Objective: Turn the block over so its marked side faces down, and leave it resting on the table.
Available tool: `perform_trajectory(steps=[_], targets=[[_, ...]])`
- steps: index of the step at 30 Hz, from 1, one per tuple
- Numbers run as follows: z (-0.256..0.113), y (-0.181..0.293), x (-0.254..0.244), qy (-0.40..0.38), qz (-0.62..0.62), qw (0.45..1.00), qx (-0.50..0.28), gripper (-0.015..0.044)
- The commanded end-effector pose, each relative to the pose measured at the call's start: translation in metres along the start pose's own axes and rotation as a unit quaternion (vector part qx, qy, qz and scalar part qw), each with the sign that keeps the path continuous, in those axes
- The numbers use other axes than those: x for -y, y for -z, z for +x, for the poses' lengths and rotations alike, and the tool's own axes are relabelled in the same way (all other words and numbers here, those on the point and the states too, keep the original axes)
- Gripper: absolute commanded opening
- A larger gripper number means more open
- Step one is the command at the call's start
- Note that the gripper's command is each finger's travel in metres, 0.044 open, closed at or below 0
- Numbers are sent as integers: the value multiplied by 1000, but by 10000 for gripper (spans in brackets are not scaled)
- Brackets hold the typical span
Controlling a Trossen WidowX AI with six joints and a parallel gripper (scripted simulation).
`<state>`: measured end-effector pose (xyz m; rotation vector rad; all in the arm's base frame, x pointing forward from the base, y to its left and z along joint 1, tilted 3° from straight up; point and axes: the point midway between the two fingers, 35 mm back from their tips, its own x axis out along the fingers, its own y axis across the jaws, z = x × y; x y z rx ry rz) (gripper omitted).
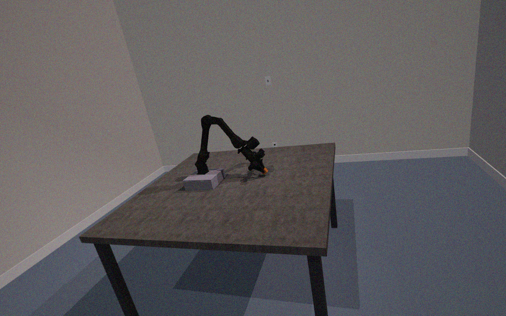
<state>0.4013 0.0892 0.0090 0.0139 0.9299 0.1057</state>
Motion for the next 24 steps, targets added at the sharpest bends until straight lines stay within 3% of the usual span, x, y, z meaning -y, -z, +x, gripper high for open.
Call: perform_trajectory(steps=[1, 24], targets=[[8, 5, 0, 2, -1, 1000, 22, 0], [14, 19, 1, 2, 1, 980, 197, 0]])
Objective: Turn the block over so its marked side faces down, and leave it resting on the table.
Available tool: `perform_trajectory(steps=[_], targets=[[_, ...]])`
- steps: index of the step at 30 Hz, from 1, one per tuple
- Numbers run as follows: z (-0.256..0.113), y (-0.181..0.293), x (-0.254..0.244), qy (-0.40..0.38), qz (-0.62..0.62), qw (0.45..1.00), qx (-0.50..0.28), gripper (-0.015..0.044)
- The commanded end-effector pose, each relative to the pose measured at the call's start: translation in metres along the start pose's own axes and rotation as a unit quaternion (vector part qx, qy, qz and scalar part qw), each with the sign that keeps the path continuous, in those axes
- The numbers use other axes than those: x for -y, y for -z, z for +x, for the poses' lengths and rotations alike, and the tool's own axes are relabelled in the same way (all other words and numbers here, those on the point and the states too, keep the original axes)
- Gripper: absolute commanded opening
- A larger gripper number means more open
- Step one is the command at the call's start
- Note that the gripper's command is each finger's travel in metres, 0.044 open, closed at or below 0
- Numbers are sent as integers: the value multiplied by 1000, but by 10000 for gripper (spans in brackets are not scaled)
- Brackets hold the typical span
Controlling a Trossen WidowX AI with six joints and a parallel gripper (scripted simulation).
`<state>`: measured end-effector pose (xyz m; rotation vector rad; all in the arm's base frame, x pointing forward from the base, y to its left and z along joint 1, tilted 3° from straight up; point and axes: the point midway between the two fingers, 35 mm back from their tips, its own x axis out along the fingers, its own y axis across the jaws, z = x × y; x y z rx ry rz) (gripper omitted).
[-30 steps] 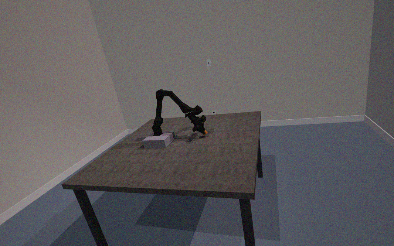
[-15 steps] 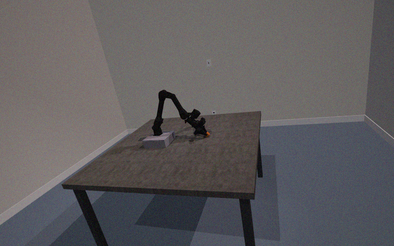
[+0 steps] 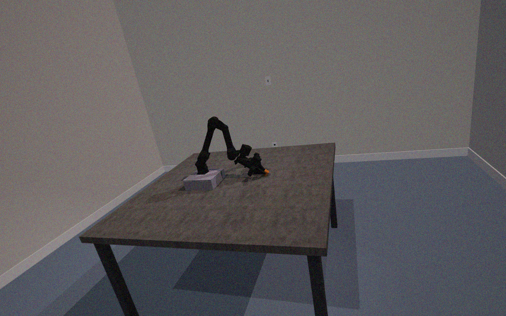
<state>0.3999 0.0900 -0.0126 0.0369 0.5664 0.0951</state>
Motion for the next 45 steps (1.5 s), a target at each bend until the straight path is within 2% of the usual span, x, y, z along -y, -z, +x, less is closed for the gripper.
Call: perform_trajectory(steps=[1, 8, 21, 38, 45], targets=[[-5, 4, 1, 1, -2, 1000, 23, 0], [-10, 2, 1, 1, -1, 999, 48, 0], [-10, 2, 1, 1, -1, 999, 48, 0], [-10, 2, 1, 1, -1, 999, 48, 440], [-10, 2, 1, 1, -1, 999, 48, 440]])
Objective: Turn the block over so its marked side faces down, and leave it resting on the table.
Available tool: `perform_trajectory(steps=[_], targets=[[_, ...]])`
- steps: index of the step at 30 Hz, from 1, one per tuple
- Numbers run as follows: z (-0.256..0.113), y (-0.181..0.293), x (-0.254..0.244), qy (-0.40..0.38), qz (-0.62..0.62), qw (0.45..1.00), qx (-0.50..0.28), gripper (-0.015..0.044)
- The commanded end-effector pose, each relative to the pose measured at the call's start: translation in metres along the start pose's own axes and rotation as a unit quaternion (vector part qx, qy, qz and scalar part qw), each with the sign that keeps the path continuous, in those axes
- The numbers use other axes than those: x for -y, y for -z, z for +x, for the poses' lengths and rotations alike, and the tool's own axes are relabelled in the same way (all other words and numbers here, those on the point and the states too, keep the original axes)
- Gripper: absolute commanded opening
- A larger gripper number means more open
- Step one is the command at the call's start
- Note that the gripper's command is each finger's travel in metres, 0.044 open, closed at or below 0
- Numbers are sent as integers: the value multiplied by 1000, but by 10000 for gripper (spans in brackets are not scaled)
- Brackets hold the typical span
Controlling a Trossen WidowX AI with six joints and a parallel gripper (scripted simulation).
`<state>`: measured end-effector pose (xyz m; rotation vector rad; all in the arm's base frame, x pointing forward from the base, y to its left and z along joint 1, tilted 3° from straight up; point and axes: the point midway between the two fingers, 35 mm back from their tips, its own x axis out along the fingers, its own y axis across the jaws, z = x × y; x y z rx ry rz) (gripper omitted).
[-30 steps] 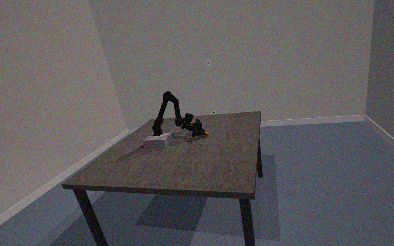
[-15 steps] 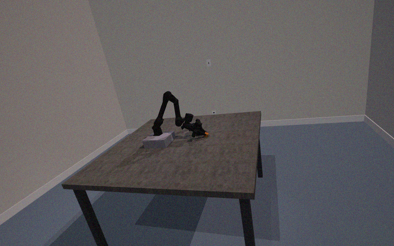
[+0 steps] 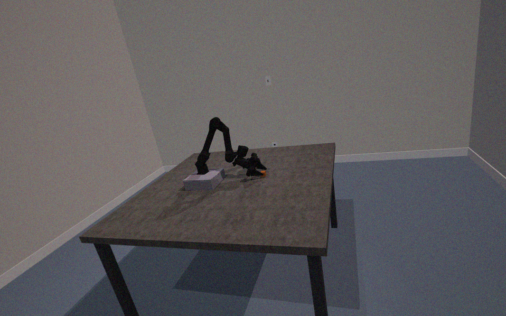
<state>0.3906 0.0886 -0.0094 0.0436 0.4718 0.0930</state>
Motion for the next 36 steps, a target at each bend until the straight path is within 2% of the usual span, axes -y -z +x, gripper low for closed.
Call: perform_trajectory(steps=[1, 27, 32, 36], targets=[[0, 0, 0, 1, -2, 1000, 0, 440], [0, 0, 0, 1, -2, 1000, -3, 440], [6, -12, -2, 1, -6, 996, -86, 440], [-6, -27, -2, 1, -6, 986, -164, 440]])
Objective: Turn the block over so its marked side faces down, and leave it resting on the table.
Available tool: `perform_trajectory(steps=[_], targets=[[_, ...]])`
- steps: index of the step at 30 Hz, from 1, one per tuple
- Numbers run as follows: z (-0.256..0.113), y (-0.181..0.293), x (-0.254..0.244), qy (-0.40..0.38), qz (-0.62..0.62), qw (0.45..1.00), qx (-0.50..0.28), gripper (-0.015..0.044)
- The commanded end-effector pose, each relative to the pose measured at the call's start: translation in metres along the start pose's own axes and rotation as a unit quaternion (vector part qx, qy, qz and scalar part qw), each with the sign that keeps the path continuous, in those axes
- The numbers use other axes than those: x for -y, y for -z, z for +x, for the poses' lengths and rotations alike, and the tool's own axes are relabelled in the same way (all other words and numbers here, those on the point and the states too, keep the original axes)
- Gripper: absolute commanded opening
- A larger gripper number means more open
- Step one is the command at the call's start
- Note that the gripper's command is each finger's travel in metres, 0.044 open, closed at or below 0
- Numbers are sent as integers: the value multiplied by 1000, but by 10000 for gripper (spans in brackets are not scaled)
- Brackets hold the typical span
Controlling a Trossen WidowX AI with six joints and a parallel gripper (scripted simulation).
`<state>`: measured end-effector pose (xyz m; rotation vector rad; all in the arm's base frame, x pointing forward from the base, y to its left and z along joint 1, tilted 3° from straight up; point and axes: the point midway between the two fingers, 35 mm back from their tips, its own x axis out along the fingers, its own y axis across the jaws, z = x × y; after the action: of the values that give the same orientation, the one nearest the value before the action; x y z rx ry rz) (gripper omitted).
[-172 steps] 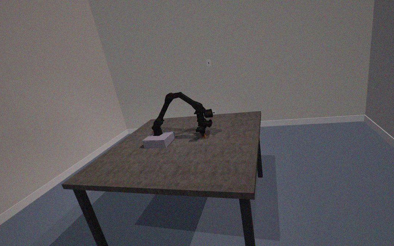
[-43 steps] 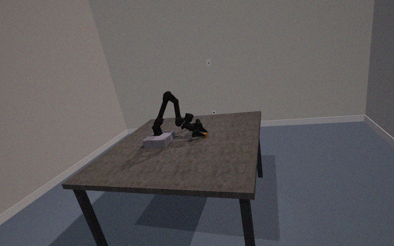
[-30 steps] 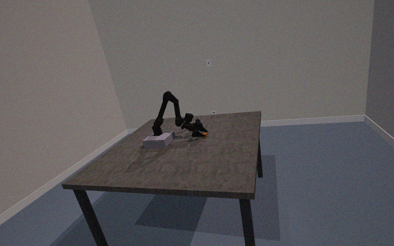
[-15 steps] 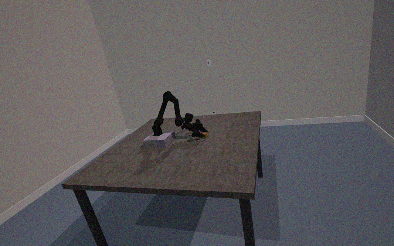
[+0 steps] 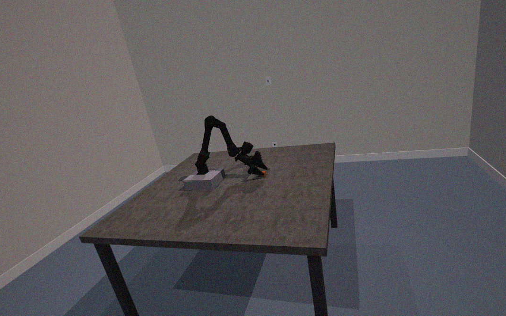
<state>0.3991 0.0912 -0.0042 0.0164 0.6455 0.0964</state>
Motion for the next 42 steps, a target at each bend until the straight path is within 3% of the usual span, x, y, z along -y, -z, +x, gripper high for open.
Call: perform_trajectory(steps=[1, 7, 21, 37, 42], targets=[[-21, -20, 1, -2, 3, 995, -97, 440], [-63, -34, 3, -3, 7, 983, -184, 440], [-62, -35, 3, -3, 7, 982, -187, 440], [-45, -70, 3, -4, 4, 913, -409, 440], [-46, -72, 3, -4, 5, 903, -429, 440]])
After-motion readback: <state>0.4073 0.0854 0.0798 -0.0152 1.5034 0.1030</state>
